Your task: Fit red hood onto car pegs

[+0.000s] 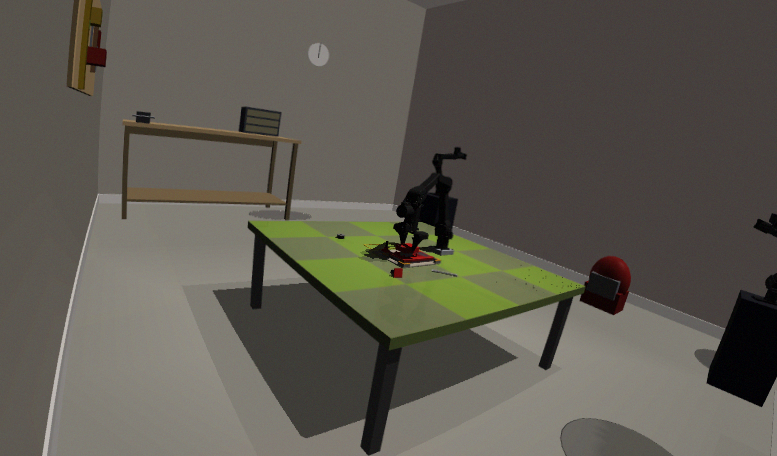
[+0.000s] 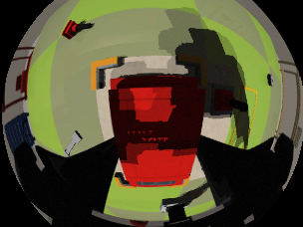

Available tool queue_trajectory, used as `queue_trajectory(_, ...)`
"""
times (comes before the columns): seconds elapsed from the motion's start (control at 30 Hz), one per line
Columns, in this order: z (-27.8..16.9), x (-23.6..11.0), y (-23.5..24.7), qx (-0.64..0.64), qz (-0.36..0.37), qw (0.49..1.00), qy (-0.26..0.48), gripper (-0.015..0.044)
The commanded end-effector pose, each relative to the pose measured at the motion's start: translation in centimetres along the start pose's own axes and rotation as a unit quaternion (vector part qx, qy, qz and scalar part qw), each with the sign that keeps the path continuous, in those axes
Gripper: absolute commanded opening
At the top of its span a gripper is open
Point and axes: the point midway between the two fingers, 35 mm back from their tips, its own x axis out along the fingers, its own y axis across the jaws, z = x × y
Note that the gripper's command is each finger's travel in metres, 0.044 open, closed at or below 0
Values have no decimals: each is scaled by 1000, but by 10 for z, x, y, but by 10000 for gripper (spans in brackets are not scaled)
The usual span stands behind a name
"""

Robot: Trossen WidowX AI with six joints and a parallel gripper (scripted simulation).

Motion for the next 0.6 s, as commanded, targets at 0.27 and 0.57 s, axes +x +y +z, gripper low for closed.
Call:
queue_trajectory(0.27,0,0,0,-1,0,1000,0,0)
queue_trajectory(0.57,0,3,0,-1,0,1000,0,0)
